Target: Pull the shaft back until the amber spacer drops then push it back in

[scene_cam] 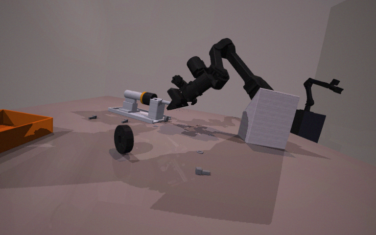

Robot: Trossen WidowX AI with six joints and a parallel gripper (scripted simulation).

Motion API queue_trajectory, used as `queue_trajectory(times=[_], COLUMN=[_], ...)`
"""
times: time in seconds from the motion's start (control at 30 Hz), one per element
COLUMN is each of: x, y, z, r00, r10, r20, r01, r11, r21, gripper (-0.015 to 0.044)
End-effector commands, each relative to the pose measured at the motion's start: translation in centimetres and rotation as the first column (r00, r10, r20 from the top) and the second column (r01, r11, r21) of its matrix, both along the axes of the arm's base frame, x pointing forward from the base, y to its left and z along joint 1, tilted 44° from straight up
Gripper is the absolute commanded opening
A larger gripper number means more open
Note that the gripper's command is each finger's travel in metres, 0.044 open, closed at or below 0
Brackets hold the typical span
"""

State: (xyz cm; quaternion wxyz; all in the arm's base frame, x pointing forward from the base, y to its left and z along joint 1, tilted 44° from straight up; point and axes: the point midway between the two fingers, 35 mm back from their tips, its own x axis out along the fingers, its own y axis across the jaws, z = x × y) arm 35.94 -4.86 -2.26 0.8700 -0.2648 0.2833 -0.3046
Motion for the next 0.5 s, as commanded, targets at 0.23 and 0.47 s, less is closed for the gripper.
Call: queue_trajectory(times=[0.23, 0.47], x=[-0.17, -0.22], y=[0.05, 0.07], z=[-0.03, -0.04], r00=[1.0, 1.0], r10=[-0.003, -0.003], r20=[0.002, 0.002], r01=[0.003, 0.003], r11=[1.0, 1.0], r21=[-0.001, -0.001], gripper=[0.0, 0.0])
